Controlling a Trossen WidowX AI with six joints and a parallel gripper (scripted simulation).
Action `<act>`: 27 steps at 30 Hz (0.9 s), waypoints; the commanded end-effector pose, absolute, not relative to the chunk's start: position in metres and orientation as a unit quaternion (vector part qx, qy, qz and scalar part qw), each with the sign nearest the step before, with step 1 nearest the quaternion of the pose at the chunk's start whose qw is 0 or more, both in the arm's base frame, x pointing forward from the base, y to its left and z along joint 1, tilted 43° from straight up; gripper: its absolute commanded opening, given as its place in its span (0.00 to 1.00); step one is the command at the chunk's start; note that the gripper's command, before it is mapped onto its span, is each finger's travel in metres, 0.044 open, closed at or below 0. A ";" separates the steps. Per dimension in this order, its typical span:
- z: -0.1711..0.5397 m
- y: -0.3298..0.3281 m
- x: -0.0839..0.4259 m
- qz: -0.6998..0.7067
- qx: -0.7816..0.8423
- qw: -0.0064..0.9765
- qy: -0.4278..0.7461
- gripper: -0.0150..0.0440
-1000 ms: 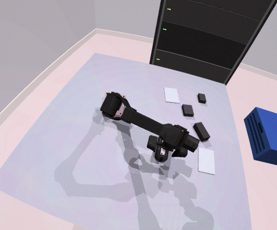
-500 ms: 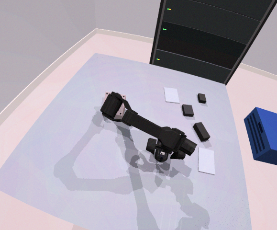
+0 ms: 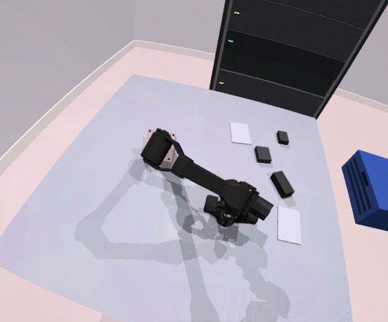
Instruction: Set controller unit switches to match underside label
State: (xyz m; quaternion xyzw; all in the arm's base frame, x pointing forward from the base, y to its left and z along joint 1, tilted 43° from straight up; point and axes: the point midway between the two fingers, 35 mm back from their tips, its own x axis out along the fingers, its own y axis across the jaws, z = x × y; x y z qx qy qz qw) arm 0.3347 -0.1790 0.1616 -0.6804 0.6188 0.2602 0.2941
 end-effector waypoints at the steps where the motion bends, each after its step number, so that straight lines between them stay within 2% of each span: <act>1: 0.160 -0.179 0.335 0.263 -0.681 0.294 0.617 0.81; 27: 0.166 -0.169 0.334 0.263 -0.681 0.294 0.617 0.82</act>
